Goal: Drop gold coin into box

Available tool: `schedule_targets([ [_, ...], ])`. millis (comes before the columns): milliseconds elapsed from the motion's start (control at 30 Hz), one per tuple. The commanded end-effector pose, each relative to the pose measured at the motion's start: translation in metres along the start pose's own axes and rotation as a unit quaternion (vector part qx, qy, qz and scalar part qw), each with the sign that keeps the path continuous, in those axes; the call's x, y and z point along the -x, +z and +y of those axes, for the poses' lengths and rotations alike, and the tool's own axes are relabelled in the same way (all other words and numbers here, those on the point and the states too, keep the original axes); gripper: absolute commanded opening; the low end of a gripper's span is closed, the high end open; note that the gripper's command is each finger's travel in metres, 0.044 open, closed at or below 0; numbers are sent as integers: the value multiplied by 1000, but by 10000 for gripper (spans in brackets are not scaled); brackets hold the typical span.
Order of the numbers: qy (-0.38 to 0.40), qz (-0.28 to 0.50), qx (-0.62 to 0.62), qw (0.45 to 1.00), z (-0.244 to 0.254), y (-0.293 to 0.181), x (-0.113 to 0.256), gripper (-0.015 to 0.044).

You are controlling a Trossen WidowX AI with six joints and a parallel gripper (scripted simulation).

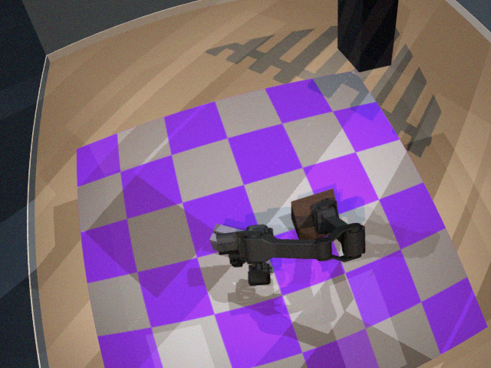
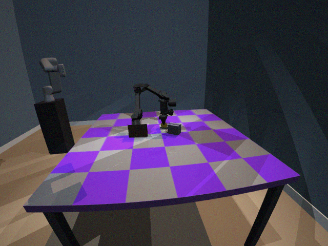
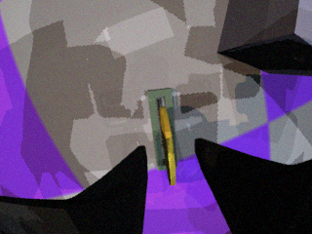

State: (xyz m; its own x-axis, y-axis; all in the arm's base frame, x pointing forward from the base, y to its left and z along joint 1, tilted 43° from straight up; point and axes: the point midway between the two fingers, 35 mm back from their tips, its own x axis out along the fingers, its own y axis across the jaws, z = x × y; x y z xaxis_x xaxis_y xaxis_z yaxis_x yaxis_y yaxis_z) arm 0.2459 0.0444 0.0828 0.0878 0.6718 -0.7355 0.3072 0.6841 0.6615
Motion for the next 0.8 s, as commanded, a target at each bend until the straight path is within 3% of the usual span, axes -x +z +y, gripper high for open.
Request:
schedule_targets([
  [0,3,1,-2,1000,1,0,-7,161],
  [500,5,1,-2,1000,2,-3,-28,161],
  [700,5,1,-2,1000,2,-3,-28,3],
  [767,5,1,-2,1000,2,-3,-28,0],
])
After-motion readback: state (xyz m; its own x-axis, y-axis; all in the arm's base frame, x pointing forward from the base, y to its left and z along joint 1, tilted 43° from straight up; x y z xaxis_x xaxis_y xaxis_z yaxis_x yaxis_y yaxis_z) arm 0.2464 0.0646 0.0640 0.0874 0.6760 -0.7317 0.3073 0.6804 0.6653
